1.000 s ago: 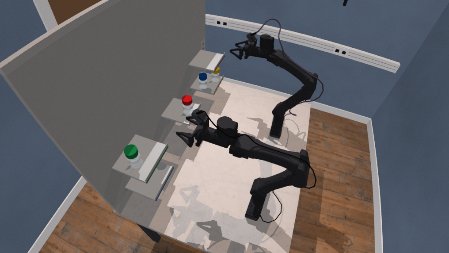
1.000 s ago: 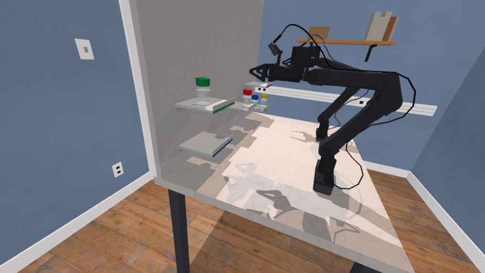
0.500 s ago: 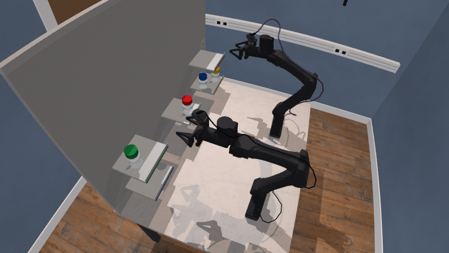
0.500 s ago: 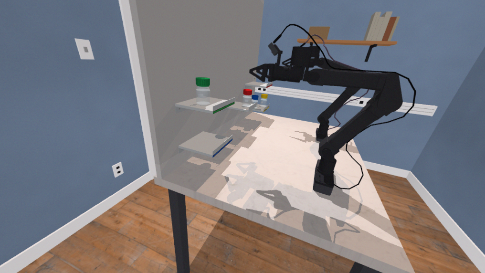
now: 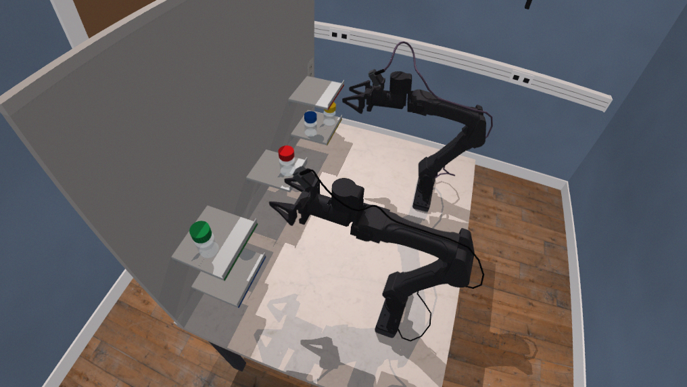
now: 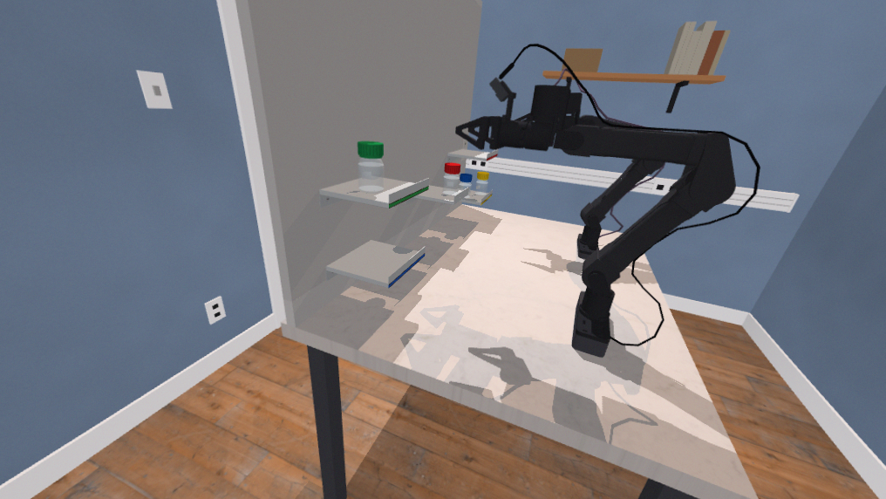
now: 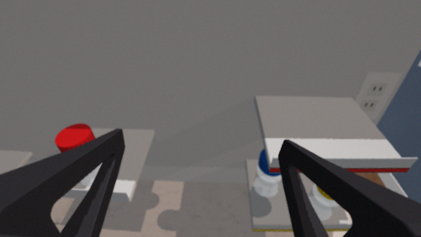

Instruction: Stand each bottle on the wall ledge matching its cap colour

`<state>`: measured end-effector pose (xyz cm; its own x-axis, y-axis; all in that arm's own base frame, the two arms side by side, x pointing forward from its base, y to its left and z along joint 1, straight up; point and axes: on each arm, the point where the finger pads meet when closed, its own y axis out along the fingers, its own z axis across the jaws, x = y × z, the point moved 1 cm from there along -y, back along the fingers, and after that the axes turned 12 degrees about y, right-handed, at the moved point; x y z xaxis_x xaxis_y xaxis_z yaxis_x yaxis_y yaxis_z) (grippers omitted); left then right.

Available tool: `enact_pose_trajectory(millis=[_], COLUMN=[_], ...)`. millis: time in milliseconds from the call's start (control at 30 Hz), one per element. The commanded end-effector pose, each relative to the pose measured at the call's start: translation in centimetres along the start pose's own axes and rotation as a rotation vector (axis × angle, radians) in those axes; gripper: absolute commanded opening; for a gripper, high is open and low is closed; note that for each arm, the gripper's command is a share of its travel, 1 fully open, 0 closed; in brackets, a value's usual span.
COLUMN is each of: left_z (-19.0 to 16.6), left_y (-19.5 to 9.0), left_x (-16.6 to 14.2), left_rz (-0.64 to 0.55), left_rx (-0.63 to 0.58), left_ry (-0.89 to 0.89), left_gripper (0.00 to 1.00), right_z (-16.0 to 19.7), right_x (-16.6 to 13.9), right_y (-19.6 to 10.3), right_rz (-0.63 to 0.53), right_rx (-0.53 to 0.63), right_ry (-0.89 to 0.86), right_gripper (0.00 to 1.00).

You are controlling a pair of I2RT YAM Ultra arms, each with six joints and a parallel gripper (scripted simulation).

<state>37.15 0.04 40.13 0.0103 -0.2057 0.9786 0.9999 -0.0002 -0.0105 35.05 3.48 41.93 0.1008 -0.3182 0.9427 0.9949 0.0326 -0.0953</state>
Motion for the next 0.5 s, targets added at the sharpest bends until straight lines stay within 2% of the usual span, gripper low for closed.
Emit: enact_pose_trajectory(millis=[0, 33, 100, 267, 467], left_z=[0.3, 0.3, 0.3, 0.3, 0.3], left_y=[-0.1, -0.1, -0.1, -0.1, -0.1], left_x=[1.2, 1.2, 1.2, 1.2, 1.2], left_rz=[-0.028, -0.028, -0.028, -0.028, -0.028], left_rx=[0.006, 0.006, 0.006, 0.006, 0.006], left_ry=[0.002, 0.002, 0.002, 0.002, 0.002], left_gripper=[0.89, 0.89, 0.89, 0.89, 0.89], right_z=[2.1, 3.3, 3.3, 9.5, 13.8], right_x=[-1.5, -2.4, -2.4, -6.8, -10.4], right_y=[0.7, 0.9, 0.9, 1.2, 1.6], right_rz=[-0.044, -0.038, -0.038, 0.008, 0.052], right_rx=[-0.032, -0.014, -0.014, 0.095, 0.162], right_ry=[0.017, 0.017, 0.017, 0.010, -0.007], right_gripper=[1.00, 1.00, 1.00, 1.00, 1.00])
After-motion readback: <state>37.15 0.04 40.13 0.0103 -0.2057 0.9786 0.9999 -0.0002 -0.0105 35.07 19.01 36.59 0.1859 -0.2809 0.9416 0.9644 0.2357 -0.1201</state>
